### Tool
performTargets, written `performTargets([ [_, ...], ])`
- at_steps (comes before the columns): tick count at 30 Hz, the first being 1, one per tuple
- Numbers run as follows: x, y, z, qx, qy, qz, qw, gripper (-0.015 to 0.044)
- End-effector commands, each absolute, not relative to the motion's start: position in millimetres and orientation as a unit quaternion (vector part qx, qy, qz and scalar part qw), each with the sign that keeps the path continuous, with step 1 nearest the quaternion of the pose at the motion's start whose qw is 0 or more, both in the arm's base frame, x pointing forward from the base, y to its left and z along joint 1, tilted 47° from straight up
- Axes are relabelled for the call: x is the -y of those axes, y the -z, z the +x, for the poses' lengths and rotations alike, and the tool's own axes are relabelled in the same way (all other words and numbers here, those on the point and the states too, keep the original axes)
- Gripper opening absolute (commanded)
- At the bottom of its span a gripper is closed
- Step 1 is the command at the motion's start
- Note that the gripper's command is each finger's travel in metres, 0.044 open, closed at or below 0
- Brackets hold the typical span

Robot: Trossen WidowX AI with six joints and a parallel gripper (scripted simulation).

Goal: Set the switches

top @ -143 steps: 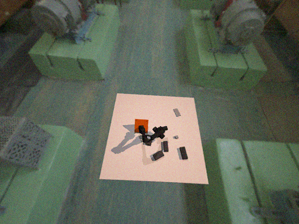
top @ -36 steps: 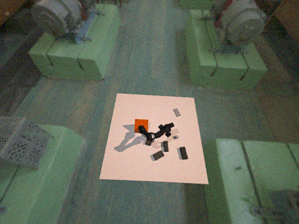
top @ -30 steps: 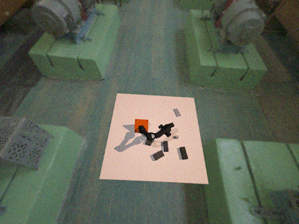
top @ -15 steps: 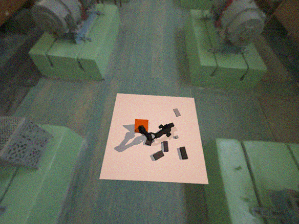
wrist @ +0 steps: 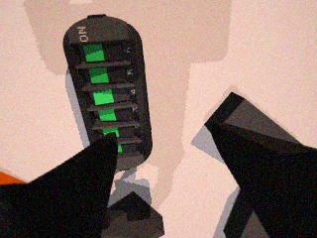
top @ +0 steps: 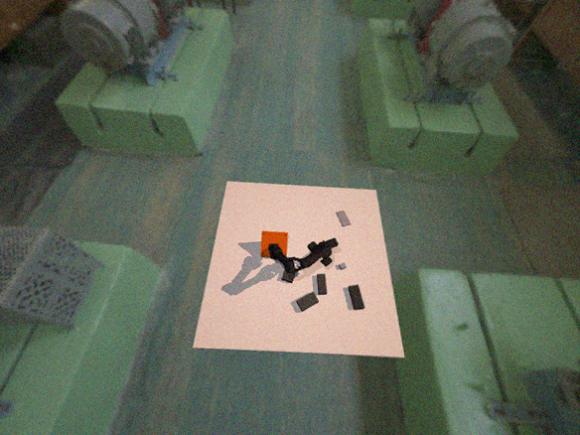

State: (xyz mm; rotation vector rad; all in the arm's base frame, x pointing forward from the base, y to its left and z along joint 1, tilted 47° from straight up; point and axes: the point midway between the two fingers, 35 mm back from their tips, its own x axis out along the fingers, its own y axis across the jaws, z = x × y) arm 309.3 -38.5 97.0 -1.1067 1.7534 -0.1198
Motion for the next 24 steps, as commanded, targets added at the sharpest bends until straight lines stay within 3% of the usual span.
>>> performTargets([
  [1,38.6,-97.1,309.4,-0.727,0.05,-0.459,0.507,0.042],
  [4,38.6,-97.1,309.4,-0.727,0.05,-0.459,0.507,0.044],
  [12,99.5,-95.1,279.4,-0.783,-0.017,-0.358,0.508,0.023],
  [20,104.8,-95.0,275.9,-0.786,-0.023,-0.348,0.51,0.002],
  [24,104.8,-95.0,275.9,-0.786,-0.023,-0.348,0.51,0.0],
])
